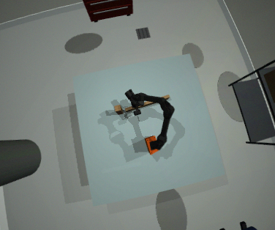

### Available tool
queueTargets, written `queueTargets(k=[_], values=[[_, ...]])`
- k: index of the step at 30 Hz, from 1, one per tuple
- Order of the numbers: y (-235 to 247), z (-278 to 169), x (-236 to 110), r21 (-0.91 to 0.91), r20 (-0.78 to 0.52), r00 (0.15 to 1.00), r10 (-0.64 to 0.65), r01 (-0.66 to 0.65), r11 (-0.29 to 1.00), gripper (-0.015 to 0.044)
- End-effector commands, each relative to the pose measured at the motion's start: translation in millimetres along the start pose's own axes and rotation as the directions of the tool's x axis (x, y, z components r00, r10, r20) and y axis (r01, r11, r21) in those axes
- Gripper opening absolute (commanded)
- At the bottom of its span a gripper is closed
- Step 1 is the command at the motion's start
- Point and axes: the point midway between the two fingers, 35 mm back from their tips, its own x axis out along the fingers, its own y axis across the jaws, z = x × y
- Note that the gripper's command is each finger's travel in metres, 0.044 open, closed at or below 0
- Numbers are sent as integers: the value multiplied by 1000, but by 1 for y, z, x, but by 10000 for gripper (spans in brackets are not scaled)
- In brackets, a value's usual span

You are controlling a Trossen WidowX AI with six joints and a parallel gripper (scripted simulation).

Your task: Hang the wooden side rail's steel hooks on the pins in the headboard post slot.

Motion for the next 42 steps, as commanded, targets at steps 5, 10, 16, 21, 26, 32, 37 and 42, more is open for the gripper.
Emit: queueTargets(k=[5, 10, 16, 21, 26, 32, 37, 42], values=[[-2, 1, 15, -5, 5, 1000, -4, 4, 1000, 440], [-2, 1, 23, -5, 6, 1000, -4, 4, 1000, 440], [-3, 2, 30, -5, 7, 1000, -4, 4, 1000, 440], [-3, 2, 30, -5, 7, 1000, -4, 4, 1000, 335], [-3, 2, 30, -5, 7, 1000, -4, 4, 1000, 204], [-3, 2, 30, -5, 7, 1000, -4, 4, 1000, 85], [-3, 2, 30, -5, 7, 1000, -4, 4, 1000, 13], [-3, 2, 30, -5, 7, 1000, -4, 4, 1000, 0]])
